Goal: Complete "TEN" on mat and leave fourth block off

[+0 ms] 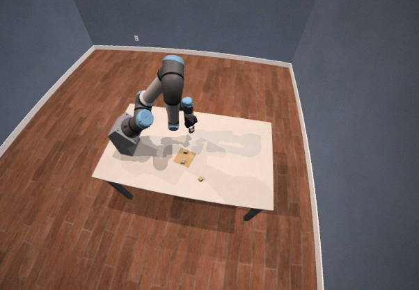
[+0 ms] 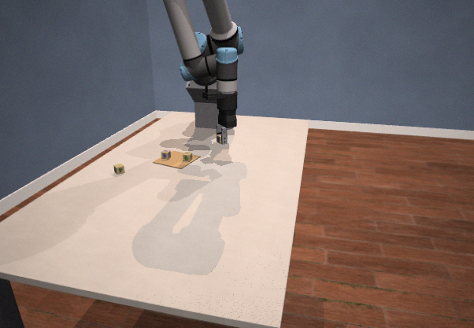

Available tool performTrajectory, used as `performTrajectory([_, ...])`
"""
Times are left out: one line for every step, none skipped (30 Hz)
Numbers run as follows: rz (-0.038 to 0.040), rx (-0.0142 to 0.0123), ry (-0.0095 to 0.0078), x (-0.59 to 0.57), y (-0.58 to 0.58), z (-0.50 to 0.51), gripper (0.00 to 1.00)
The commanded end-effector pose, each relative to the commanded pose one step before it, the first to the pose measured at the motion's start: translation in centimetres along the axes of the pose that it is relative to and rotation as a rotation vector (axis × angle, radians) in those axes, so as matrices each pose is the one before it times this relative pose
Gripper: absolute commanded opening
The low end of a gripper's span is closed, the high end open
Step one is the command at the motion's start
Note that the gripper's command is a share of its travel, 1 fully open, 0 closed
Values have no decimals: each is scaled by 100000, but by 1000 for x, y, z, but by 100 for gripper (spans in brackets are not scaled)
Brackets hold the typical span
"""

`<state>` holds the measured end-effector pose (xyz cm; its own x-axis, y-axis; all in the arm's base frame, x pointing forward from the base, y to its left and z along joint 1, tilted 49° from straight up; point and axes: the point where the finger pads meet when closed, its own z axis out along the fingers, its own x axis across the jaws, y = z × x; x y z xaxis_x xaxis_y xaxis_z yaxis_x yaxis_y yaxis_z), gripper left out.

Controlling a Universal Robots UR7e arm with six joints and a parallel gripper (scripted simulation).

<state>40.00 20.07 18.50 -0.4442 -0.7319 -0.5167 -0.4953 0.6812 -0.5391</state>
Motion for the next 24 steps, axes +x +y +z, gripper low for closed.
performTrajectory([3113, -127, 225, 220, -216, 42, 57])
performTrajectory([1079, -59, 114, 84, -71, 25, 57])
performTrajectory([1201, -64, 127, 93, -80, 27, 57])
performTrajectory([1327, -70, 140, 102, -89, 30, 57])
performTrajectory([1457, -74, 154, 111, -98, 32, 57])
performTrajectory([1589, -79, 167, 119, -108, 35, 57])
performTrajectory([1725, -83, 181, 127, -118, 37, 57])
performTrajectory([0, 0, 0, 0, 0, 0, 57])
performTrajectory([0, 0, 0, 0, 0, 0, 57])
performTrajectory([1862, -86, 195, 135, -128, 39, 57])
performTrajectory([2002, -89, 209, 143, -138, 41, 57])
performTrajectory([2143, -92, 222, 150, -149, 43, 57])
performTrajectory([2286, -93, 236, 157, -160, 45, 57])
performTrajectory([2430, -94, 250, 163, -172, 47, 57])
performTrajectory([2574, -94, 263, 169, -183, 48, 57])
performTrajectory([2719, -93, 275, 174, -195, 49, 57])
performTrajectory([2864, -91, 288, 178, -207, 50, 57])
performTrajectory([3009, -89, 299, 181, -218, 51, 57])
performTrajectory([3153, -85, 310, 183, -230, 51, 57])
performTrajectory([3297, -81, 320, 184, -242, 52, 57])
performTrajectory([3439, -76, 330, 184, -254, 51, 57])
performTrajectory([3580, -70, 338, 183, -265, 51, 57])
performTrajectory([3254, -56, 302, 159, -242, 44, 57])
performTrajectory([3273, -49, 299, 152, -244, 43, 57])
